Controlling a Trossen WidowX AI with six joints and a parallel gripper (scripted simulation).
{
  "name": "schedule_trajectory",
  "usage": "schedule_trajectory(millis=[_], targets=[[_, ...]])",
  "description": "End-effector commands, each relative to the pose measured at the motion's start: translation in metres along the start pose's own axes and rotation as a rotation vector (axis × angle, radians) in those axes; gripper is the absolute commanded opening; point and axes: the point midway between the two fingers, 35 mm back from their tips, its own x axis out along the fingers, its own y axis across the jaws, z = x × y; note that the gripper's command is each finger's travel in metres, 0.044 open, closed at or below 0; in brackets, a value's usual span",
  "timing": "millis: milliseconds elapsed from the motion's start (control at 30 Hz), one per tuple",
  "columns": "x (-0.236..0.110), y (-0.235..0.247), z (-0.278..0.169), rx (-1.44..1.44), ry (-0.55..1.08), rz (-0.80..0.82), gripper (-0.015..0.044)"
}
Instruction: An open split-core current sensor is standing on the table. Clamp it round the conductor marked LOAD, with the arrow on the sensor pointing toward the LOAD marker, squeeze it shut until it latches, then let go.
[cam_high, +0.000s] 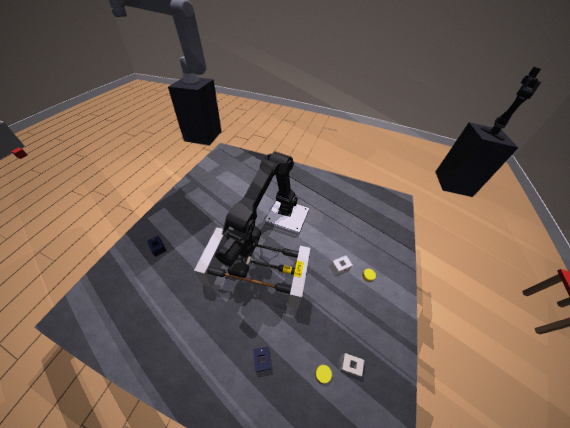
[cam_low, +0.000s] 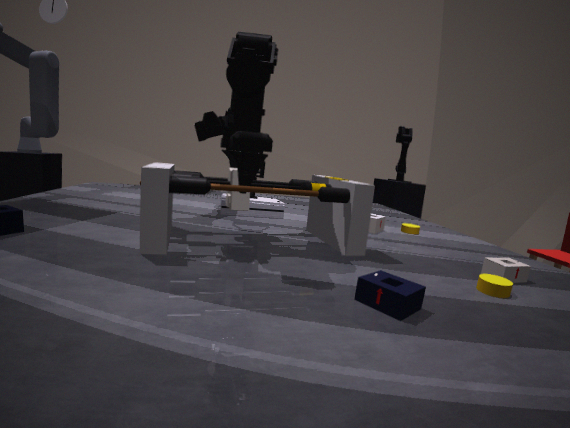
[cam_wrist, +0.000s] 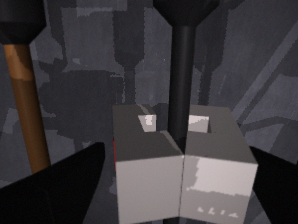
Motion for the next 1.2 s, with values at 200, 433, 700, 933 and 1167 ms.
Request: schedule_trajectory(millis=[200,433,700,933,1167], targets=[[0.010,-0.002,0.001,0.000,-0.001,-0.077,0.0440],[0.020,-0.004,0.001,-0.001,-0.001,-0.153,0.0440],[0.025,-0.007,0.002,-0.001,-0.001,-0.299,0.0440],[0.022,-0.013,0.002,-0.002,-0.001,-0.359,0.0440],[0.020,-0.016,0.002,-0.002,-0.001,-0.360,0.0440]])
